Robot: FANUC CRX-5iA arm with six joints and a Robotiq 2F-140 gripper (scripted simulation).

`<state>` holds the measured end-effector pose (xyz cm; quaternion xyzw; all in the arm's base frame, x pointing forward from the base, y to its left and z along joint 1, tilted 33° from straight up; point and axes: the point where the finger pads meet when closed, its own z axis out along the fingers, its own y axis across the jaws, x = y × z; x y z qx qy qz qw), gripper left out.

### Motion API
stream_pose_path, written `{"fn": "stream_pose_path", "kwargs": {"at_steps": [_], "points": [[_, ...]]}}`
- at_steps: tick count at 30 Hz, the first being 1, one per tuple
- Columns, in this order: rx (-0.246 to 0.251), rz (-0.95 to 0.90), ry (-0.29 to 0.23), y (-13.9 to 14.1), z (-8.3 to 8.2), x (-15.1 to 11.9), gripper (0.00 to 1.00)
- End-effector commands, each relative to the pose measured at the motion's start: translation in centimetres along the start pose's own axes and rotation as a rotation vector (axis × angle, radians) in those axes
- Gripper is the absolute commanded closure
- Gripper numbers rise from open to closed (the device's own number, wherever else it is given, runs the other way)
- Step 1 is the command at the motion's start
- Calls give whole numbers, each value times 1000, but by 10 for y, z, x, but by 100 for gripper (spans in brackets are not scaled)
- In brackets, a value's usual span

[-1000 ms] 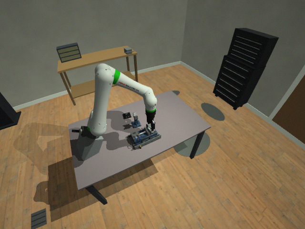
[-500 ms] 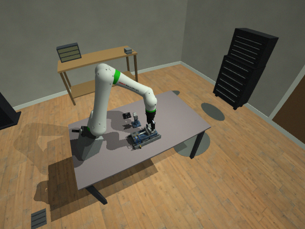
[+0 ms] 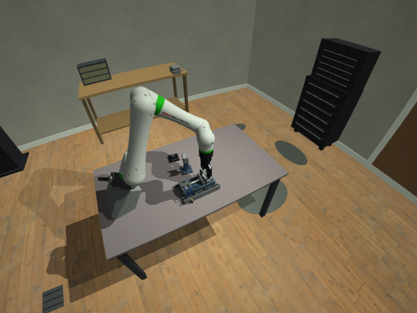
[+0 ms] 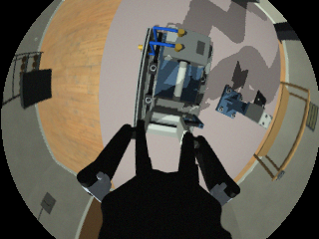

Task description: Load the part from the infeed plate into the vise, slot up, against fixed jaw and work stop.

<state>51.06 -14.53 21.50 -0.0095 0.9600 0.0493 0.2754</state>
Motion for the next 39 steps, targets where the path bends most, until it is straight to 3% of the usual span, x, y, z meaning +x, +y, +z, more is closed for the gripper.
{"fn": "stream_pose_path", "kwargs": {"at_steps": [1, 20, 21, 39], "points": [[0, 0, 0, 0, 0, 0, 100], [0, 0, 0, 0, 0, 0, 100], [0, 0, 0, 0, 0, 0, 53], [0, 0, 0, 0, 0, 0, 53]]}}
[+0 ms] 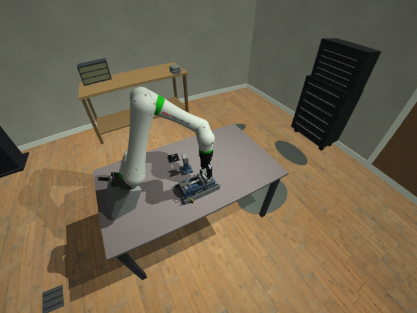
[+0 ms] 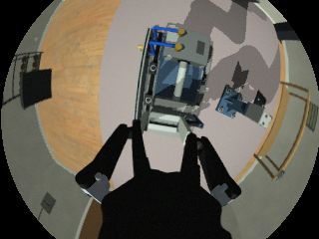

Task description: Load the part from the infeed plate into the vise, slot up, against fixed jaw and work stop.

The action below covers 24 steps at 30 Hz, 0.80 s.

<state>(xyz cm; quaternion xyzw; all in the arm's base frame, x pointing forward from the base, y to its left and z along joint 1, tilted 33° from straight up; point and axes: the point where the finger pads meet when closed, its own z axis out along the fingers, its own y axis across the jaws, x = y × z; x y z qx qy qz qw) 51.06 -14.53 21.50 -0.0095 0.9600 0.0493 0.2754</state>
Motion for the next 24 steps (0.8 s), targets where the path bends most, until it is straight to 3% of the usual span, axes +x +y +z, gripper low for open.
{"fn": "stream_pose_path", "kwargs": {"at_steps": [1, 24], "points": [[0, 0, 0, 0, 0, 0, 53], [0, 0, 0, 0, -3, 0, 53]]}}
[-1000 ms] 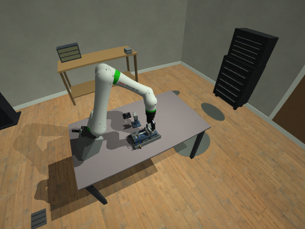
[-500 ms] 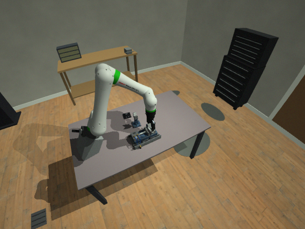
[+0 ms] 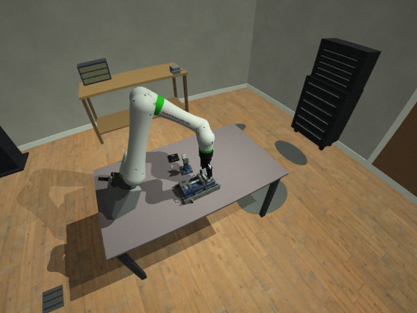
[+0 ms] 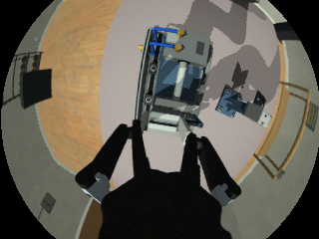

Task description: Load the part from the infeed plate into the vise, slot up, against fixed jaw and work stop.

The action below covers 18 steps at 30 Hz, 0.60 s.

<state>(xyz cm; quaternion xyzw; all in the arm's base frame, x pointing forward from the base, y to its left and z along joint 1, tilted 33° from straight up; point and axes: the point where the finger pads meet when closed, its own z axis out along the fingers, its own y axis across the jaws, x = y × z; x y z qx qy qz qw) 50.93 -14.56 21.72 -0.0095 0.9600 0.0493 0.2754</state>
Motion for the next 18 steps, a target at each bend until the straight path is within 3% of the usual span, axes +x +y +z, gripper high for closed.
{"fn": "stream_pose_path", "kwargs": {"at_steps": [1, 18], "points": [[0, 0, 0, 0, -1, 0, 53], [0, 0, 0, 0, -38, 0, 53]]}}
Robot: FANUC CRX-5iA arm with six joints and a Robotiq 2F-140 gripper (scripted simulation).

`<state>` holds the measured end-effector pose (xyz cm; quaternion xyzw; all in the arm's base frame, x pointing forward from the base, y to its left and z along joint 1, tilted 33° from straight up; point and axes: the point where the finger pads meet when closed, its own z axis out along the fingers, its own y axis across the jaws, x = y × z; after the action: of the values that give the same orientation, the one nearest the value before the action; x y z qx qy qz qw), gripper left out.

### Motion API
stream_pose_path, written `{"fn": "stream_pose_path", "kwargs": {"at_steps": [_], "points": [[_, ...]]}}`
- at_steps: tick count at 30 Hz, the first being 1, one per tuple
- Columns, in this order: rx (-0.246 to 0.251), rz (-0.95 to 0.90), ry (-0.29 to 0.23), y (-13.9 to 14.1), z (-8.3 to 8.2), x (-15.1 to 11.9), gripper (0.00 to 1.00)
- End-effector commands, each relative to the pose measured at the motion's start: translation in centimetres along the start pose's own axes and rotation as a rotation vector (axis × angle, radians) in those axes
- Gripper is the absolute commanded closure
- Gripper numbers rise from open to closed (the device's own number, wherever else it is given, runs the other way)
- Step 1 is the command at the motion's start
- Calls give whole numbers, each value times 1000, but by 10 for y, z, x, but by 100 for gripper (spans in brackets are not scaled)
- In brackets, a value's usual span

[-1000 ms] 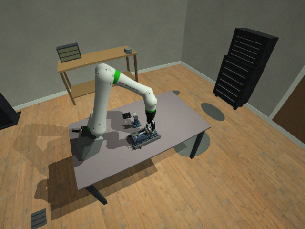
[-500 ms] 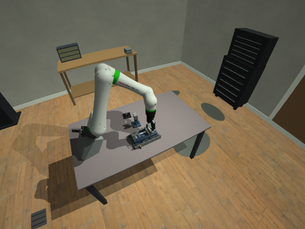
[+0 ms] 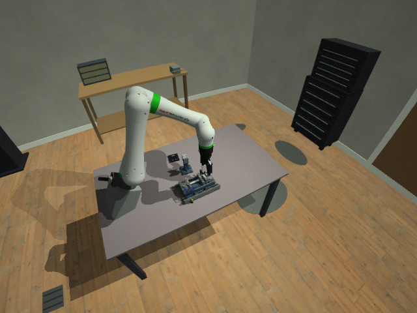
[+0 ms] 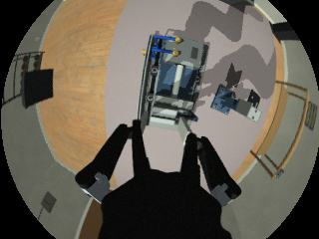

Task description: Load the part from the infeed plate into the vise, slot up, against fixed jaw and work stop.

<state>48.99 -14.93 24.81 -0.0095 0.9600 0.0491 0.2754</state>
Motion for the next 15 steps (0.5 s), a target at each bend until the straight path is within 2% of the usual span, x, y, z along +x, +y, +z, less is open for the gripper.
{"fn": "stream_pose_path", "kwargs": {"at_steps": [1, 9, 15], "points": [[0, 0, 0, 0, -5, 0, 53], [0, 0, 0, 0, -27, 0, 53], [0, 0, 0, 0, -36, 0, 53]]}}
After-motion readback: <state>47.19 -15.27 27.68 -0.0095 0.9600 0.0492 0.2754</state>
